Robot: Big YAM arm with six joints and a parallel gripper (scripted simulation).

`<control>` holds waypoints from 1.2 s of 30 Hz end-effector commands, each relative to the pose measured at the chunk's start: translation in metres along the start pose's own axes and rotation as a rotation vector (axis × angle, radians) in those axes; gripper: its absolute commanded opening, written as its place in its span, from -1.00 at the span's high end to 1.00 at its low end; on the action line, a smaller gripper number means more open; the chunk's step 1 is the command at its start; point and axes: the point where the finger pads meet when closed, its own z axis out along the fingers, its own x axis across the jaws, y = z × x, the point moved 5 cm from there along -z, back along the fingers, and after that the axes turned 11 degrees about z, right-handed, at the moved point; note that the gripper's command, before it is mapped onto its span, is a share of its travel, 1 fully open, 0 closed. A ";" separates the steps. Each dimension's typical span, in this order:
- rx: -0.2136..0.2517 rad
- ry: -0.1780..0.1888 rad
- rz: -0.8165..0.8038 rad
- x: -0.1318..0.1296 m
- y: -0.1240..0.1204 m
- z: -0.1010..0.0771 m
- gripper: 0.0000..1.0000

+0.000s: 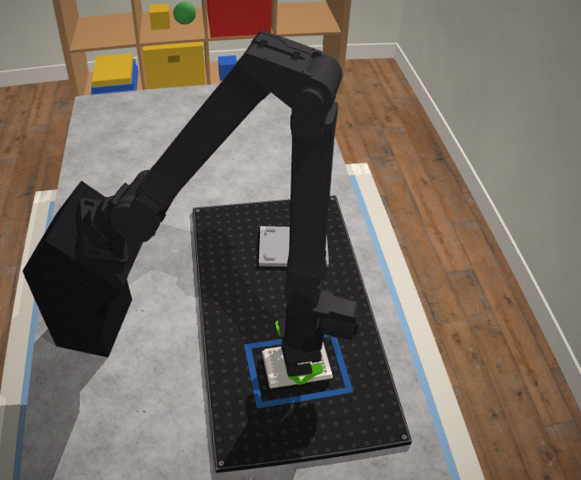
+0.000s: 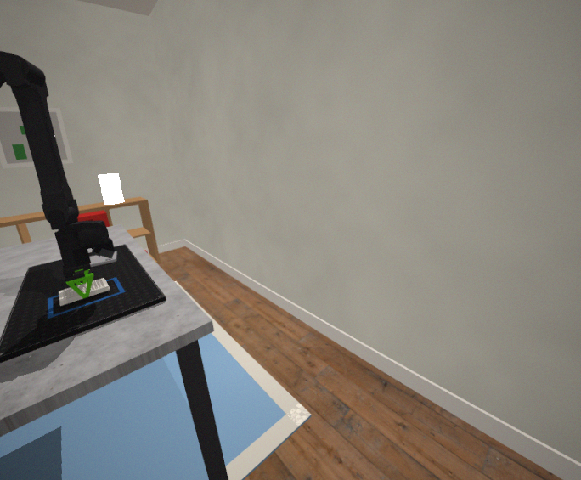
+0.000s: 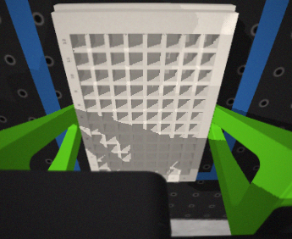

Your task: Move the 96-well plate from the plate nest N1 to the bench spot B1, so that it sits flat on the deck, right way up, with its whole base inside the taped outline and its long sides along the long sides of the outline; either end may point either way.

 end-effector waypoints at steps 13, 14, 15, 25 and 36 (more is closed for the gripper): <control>-0.029 -0.008 0.000 -0.002 0.008 -0.006 1.00; -0.029 -0.008 0.000 -0.002 0.008 -0.006 1.00; -0.029 -0.008 0.000 -0.002 0.008 -0.006 1.00; -0.037 -0.011 0.003 -0.001 0.009 -0.005 1.00; -0.032 -0.010 0.004 -0.001 0.007 -0.002 1.00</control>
